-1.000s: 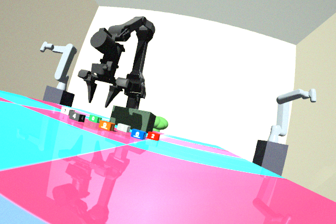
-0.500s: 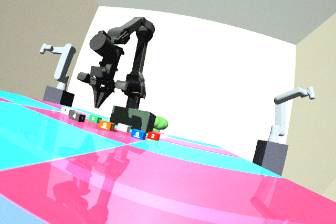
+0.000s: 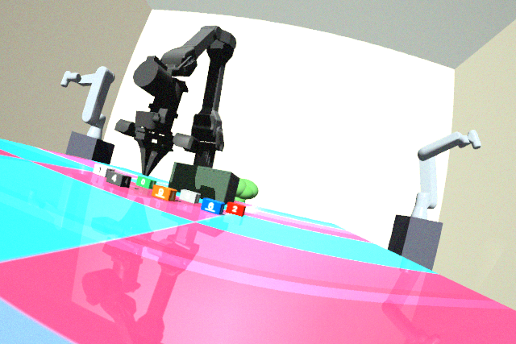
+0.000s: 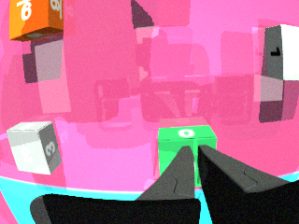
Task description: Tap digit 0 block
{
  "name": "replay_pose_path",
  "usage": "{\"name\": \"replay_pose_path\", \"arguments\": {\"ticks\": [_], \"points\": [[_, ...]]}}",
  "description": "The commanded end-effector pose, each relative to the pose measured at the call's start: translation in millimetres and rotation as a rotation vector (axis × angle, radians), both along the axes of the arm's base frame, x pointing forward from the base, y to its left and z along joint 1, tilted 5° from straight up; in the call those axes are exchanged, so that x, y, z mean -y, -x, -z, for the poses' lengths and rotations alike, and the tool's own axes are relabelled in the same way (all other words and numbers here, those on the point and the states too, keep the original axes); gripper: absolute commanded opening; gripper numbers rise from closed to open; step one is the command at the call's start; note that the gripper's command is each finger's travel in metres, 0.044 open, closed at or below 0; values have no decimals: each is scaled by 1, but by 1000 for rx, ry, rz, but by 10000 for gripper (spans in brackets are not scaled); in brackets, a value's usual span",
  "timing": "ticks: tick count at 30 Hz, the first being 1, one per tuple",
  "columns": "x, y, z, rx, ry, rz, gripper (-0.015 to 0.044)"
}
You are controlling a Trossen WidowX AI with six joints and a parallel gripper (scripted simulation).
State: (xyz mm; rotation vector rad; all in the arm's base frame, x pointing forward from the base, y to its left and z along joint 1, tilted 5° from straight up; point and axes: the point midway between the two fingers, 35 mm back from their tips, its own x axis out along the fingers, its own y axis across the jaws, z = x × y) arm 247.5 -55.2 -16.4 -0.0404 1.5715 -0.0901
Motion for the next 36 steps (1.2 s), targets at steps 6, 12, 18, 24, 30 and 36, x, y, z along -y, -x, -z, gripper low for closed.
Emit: {"name": "replay_pose_path", "arguments": {"ticks": [6, 12, 18, 24, 30, 36], "points": [[0, 2, 9, -9, -3, -4, 20], [-2, 2, -18, -8, -2, -4, 20], [-19, -8, -26, -6, -6, -4, 99], [-100, -33, -47, -1, -19, -5, 256], [-191, -28, -69, -4, -27, -5, 400], [-257, -3, -86, -8, -28, -5, 400]]}}
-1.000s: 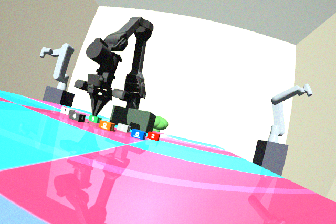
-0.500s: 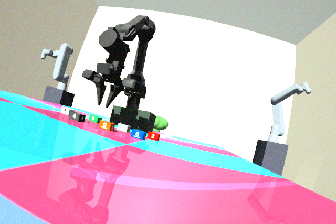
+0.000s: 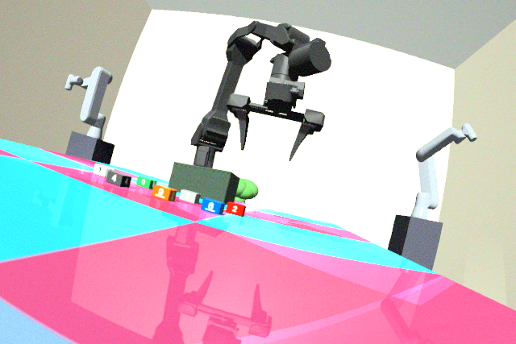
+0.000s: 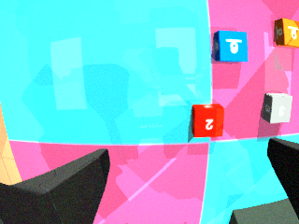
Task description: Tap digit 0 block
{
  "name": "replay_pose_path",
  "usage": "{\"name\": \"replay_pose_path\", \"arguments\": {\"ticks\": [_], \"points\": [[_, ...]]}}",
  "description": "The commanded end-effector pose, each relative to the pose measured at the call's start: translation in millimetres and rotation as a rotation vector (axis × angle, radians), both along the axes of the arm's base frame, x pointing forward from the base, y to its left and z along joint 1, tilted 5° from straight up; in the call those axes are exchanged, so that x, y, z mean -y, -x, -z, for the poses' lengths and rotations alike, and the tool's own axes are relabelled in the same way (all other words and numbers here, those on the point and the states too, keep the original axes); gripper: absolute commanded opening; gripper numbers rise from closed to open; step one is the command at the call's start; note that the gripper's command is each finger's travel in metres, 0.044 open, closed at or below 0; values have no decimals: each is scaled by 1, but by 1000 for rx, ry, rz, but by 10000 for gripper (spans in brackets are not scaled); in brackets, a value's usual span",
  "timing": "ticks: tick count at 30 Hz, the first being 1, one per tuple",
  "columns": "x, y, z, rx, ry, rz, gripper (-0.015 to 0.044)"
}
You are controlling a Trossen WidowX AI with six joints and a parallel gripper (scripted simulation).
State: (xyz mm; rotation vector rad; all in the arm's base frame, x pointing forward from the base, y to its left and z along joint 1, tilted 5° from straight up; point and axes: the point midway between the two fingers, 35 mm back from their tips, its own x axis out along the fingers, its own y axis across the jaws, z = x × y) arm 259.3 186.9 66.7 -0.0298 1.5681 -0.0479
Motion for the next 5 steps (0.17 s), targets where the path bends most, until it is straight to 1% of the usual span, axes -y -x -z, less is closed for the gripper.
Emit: {"name": "replay_pose_path", "arguments": {"ticks": [1, 5], "points": [[-15, 9, -3, -12, 6, 15, 400], [-15, 9, -3, -12, 6, 15, 400]]}}
